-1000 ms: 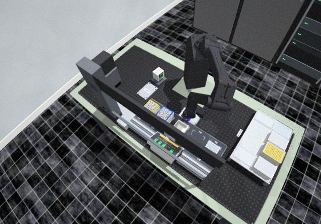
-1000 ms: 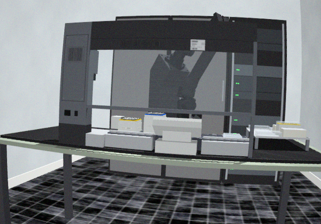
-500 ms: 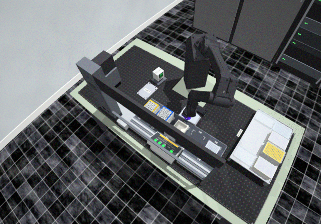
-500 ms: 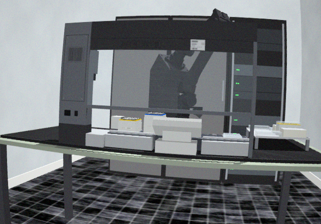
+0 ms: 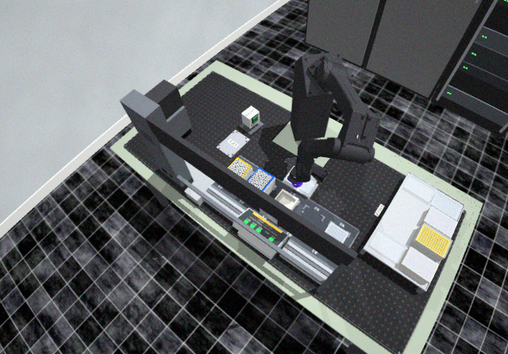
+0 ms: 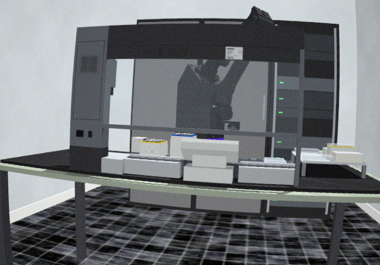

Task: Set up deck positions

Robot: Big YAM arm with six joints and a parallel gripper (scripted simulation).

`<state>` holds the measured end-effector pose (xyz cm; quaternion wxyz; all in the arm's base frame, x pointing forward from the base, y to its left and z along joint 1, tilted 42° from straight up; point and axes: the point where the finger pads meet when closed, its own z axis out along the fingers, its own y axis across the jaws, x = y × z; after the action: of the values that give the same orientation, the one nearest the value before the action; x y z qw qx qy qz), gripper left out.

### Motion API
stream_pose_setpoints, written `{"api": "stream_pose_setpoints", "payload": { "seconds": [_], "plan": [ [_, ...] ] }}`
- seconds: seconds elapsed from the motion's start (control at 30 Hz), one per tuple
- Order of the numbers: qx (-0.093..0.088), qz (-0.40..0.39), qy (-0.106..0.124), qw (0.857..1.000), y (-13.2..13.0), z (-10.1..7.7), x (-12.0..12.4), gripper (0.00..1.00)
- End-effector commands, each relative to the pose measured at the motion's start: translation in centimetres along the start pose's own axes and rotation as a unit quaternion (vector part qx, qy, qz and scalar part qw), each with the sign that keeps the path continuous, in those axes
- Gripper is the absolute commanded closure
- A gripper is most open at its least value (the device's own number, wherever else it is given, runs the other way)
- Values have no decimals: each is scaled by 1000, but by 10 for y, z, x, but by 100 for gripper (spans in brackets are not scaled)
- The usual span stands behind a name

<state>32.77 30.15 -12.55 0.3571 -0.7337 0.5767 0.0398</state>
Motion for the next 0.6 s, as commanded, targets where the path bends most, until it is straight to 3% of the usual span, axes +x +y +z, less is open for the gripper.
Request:
{"api": "stream_pose_setpoints", "payload": {
  "seconds": [0.0, 0.57],
  "plan": [
    [-10, 1, 7, 1000, 11, -18, 8, 100],
    [-9, 1, 7, 1000, 11, -42, 8, 100]
  ]
}}
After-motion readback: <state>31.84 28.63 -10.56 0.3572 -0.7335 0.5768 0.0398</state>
